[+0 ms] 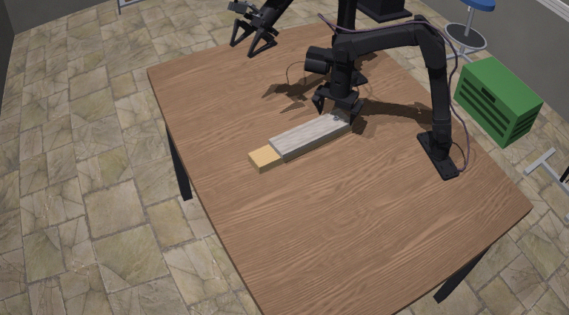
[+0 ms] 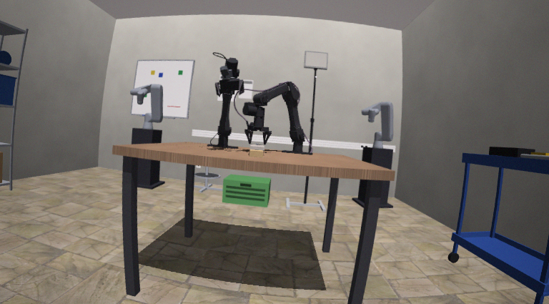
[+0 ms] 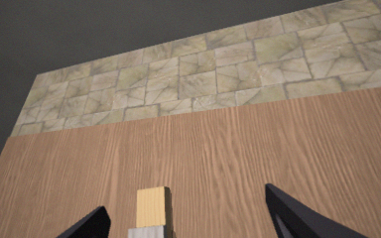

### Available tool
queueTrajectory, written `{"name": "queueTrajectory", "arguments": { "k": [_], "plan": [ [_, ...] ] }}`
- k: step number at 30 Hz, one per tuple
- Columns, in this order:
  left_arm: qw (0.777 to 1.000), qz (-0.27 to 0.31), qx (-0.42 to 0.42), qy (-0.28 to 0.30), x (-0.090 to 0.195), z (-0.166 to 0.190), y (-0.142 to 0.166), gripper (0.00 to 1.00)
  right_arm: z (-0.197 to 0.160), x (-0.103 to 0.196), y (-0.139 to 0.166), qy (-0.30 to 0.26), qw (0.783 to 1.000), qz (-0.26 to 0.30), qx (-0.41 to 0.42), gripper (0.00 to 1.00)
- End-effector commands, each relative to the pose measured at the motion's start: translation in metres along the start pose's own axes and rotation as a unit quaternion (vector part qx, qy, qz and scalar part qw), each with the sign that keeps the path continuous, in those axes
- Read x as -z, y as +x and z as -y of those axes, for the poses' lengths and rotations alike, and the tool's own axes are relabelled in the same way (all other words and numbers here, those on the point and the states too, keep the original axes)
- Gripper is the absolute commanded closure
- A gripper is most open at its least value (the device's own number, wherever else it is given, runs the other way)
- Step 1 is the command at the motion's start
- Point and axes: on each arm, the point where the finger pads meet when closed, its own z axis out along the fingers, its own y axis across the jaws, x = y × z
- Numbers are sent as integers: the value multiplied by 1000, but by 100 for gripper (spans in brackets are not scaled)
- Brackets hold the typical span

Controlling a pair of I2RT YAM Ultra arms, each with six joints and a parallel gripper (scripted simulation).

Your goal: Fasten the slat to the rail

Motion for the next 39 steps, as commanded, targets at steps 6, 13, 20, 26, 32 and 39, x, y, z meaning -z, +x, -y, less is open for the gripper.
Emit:
{"name": "queueTrajectory", "arguments": {
  "k": [6, 13, 20, 26, 32, 39],
  "plan": [
    [1000, -1, 0, -6, 3, -2, 0, 0, 24, 44, -42, 2, 989, 143, 22, 0],
    [1000, -1, 0, -6, 3, -2, 0, 0, 50, 93, -55, 27, 969, 243, 39, 0],
    [1000, -1, 0, -6, 3, -2, 0, 0, 67, 130, -58, 51, 947, 313, 54, 0],
    [1000, -1, 0, -6, 3, -2, 0, 0, 77, 157, -57, 70, 928, 360, 66, 0],
    [1000, -1, 0, -6, 3, -2, 0, 0, 77, 157, -57, 70, 928, 360, 66, 0],
    [1000, -1, 0, -6, 3, -2, 0, 0, 78, 156, -56, 71, 930, 356, 63, 0]
  ]
}}
